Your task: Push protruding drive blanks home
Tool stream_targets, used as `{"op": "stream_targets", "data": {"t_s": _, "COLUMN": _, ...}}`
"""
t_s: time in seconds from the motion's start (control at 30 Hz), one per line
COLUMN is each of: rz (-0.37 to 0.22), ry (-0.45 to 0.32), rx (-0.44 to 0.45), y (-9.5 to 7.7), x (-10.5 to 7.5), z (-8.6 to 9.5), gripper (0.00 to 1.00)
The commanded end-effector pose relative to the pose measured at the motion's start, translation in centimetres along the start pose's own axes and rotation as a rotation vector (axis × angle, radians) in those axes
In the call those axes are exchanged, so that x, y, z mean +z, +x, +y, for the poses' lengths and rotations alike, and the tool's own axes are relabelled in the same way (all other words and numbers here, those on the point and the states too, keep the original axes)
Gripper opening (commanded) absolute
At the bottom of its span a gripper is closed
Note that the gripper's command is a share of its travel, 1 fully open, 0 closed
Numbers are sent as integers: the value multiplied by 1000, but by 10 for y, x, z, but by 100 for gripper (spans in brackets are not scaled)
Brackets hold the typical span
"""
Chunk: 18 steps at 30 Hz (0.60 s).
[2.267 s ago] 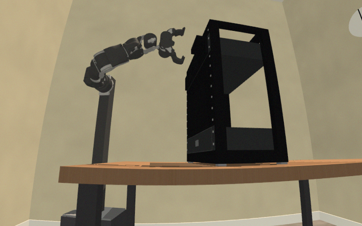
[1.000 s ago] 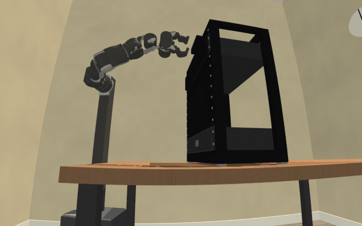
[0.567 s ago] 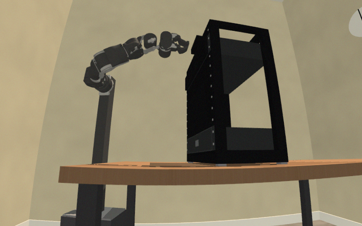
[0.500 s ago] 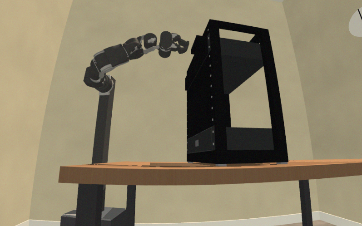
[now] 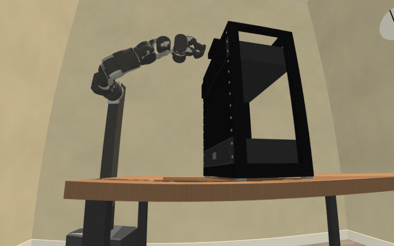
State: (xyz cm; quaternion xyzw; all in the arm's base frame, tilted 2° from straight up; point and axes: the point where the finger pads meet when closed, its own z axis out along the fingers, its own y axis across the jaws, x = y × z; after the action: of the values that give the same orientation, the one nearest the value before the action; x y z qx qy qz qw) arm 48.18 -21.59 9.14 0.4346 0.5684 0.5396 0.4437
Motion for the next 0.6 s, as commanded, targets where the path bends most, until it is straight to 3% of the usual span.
{"op": "stream_targets", "data": {"t_s": 0.0, "rz": 2, "ry": -15, "rx": -1, "y": 2, "x": -1, "z": 4, "gripper": 0}}
{"op": "stream_targets", "data": {"t_s": 0.17, "rz": 2, "ry": -15, "rx": -1, "y": 16, "x": -7, "z": -2, "gripper": 0}}
{"op": "stream_targets", "data": {"t_s": 0.4, "rz": 2, "ry": -14, "rx": -1, "y": 59, "x": -25, "z": -21, "gripper": 0}}
{"op": "stream_targets", "data": {"t_s": 0.47, "rz": 2, "ry": -14, "rx": -1, "y": 59, "x": -25, "z": -21, "gripper": 0}}
{"op": "stream_targets", "data": {"t_s": 0.57, "rz": 2, "ry": -13, "rx": -1, "y": 80, "x": -34, "z": -31, "gripper": 0}}
